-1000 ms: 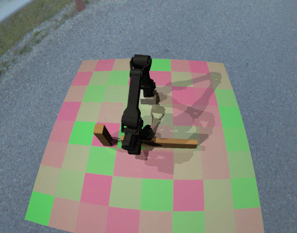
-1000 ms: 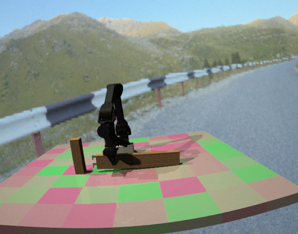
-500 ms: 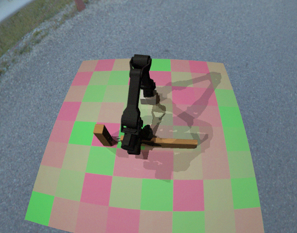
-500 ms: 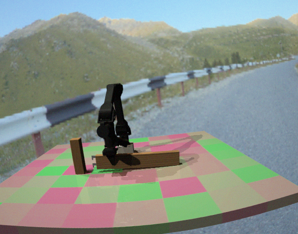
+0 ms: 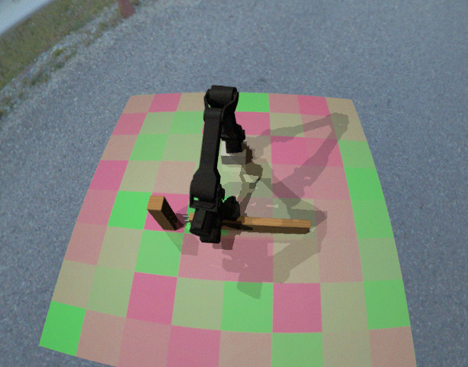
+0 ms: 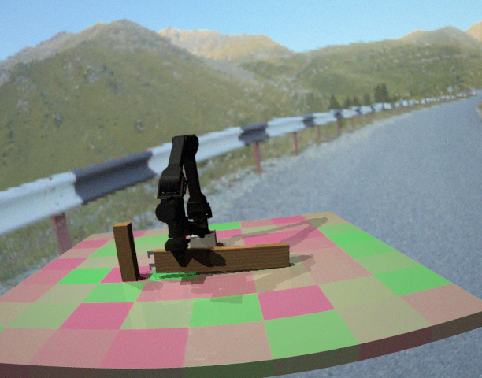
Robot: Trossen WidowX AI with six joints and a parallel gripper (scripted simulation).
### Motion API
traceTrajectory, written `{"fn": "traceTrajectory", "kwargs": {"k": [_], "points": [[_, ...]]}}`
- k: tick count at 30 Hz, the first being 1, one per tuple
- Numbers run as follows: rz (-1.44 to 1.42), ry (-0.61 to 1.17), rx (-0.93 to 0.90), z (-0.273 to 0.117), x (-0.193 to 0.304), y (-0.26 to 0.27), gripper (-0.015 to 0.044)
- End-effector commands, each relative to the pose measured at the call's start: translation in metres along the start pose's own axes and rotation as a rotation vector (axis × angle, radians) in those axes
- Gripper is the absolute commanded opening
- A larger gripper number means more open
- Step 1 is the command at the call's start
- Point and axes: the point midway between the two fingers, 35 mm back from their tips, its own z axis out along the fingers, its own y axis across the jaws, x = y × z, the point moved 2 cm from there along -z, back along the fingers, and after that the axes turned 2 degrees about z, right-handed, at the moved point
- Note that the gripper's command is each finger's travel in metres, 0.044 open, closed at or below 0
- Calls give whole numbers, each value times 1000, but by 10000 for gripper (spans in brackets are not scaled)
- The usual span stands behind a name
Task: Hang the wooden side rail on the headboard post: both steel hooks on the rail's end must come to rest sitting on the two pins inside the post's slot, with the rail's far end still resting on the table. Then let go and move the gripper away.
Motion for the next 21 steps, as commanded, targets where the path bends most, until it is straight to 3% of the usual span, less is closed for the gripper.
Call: {"fn": "traceTrajectory", "kwargs": {"k": [1,21], "points": [[-4,3,6,-2,1,0,0],[-4,3,6,0,3,0,0]]}}
